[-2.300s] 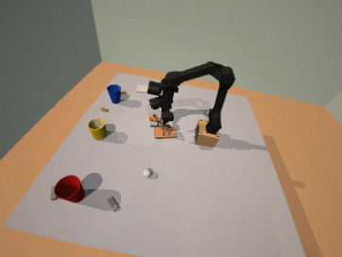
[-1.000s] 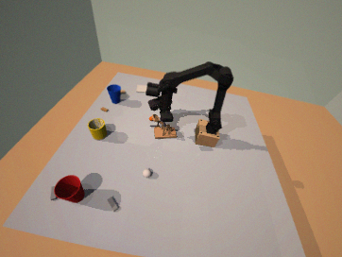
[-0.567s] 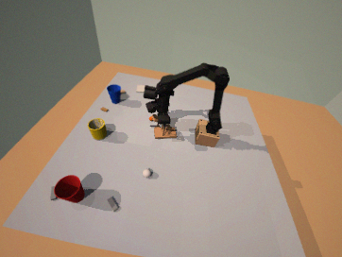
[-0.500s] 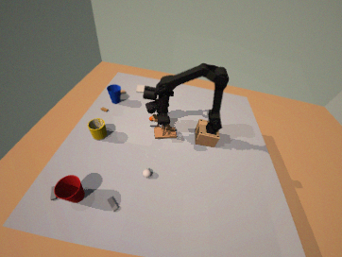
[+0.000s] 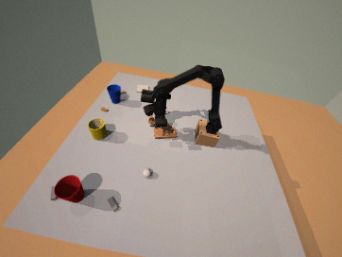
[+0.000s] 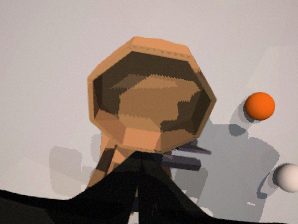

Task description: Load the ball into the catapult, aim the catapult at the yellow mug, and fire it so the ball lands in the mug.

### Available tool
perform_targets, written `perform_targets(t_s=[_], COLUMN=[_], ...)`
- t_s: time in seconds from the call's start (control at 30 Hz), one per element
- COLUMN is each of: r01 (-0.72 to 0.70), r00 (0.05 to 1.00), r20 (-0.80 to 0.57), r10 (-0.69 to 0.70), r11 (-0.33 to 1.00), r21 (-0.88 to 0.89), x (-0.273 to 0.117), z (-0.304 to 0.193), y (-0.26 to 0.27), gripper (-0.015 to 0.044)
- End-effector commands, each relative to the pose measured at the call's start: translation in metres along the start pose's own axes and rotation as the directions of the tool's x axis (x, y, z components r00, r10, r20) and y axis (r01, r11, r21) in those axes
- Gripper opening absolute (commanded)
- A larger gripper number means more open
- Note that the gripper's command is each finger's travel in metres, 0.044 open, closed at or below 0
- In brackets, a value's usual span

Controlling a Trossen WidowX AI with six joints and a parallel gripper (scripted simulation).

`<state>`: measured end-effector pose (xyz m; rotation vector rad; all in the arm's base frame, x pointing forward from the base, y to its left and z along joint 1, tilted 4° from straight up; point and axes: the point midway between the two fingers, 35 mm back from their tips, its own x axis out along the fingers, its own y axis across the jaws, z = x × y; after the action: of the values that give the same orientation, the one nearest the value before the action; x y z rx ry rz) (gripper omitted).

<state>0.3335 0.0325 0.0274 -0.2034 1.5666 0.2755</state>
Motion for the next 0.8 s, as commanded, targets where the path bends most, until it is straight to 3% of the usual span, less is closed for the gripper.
perform_targets(t_s=[0.0, 0.77], r01=[-0.005, -0.005], r00=[1.0, 1.0], r20=[0.008, 0.009], r10=[0.005, 0.005], r11=[1.0, 1.0], r21=[0.004, 0.004], x=[0.006, 0.039], z=[0.005, 0.017], y=[0.001, 0.001], gripper=[0.0, 0.0])
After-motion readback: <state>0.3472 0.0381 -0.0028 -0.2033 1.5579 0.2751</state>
